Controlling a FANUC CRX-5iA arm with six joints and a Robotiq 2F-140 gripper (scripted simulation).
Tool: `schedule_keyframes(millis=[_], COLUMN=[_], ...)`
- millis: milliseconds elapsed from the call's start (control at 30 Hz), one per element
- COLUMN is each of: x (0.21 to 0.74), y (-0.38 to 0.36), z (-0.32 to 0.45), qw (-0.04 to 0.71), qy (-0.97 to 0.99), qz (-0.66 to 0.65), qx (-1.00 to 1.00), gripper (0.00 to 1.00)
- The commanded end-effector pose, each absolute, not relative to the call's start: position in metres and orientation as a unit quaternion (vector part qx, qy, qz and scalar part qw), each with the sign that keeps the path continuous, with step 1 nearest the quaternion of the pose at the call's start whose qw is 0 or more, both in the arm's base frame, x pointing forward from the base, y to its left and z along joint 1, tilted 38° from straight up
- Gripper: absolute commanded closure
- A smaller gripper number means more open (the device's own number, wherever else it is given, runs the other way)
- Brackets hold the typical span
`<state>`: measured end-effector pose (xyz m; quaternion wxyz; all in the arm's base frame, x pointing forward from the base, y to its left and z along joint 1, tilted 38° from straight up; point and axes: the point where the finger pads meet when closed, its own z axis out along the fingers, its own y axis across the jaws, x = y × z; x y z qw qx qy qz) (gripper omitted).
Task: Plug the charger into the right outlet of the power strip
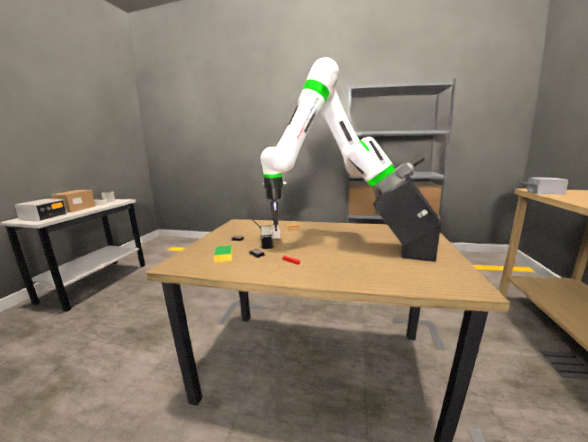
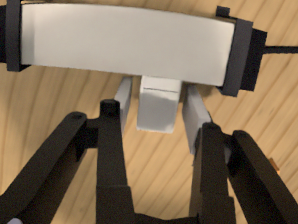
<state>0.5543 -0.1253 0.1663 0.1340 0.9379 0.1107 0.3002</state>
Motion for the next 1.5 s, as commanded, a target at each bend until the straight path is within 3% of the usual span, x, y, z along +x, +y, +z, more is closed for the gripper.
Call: schedule_keyframes(millis=[0, 1467], x=[0.550, 0.489], y=[-0.124, -0.105], z=[0.173, 0.254], qw=[0.134, 0.134], qy=[0.111, 0.111], qz=[0.301, 0.301], qx=[0.938, 0.938], gripper=[0.62, 0.62])
